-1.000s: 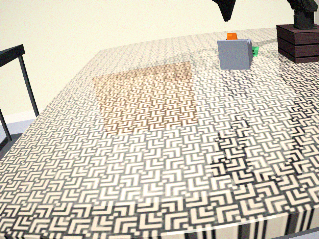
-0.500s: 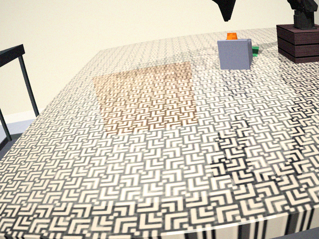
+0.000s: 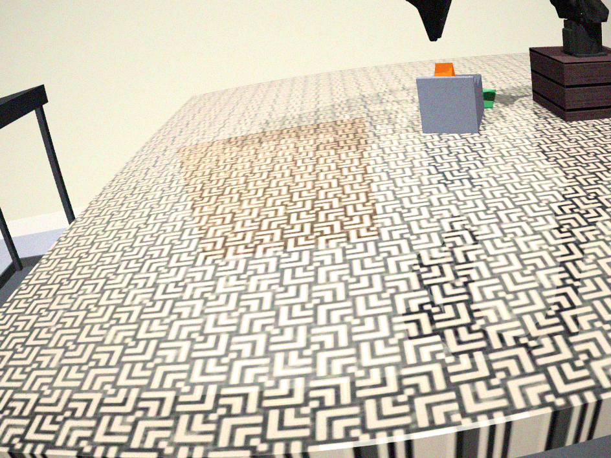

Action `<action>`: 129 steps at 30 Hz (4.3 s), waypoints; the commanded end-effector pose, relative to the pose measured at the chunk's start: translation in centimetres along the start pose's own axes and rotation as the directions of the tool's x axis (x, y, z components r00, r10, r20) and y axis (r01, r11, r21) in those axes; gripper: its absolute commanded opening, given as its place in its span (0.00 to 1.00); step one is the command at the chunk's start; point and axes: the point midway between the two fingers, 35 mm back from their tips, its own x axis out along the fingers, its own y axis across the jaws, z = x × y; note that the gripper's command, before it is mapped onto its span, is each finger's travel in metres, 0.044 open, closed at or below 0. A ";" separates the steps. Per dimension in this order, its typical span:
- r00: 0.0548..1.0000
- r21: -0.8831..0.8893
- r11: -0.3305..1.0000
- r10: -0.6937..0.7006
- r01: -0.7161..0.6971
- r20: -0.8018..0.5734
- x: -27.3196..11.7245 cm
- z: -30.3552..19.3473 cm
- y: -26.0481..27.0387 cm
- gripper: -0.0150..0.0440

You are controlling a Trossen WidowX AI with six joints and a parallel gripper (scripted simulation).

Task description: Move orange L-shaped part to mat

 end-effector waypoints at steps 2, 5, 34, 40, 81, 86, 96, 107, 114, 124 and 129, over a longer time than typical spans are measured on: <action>1.000 0.000 1.000 0.001 -0.001 0.001 0.0 0.0 0.0 0.56; 1.000 0.000 1.000 0.001 -0.001 0.001 0.0 0.0 0.0 0.56; 1.000 -0.005 1.000 -0.016 0.016 -0.019 10.2 -0.4 -0.4 0.56; 1.000 -0.005 1.000 -0.016 0.016 -0.019 11.2 -0.5 -0.5 0.56; 1.000 -0.005 1.000 -0.016 0.016 -0.018 0.4 -0.2 -0.3 0.56; 1.000 -0.005 1.000 -0.016 0.016 -0.018 0.4 -0.2 -0.3 0.56; 1.000 0.000 1.000 0.001 -0.001 0.001 0.0 0.0 0.0 0.56; 1.000 0.000 1.000 0.001 -0.001 0.001 0.0 0.0 0.0 0.56; 1.000 -0.133 0.991 -0.002 0.002 0.000 0.0 0.2 -0.7 0.73; 1.000 -0.812 0.584 -0.015 0.002 -0.008 0.1 0.9 -4.9 0.73; 1.000 -0.979 0.202 -0.021 -0.009 -0.014 0.2 1.0 -7.1 0.73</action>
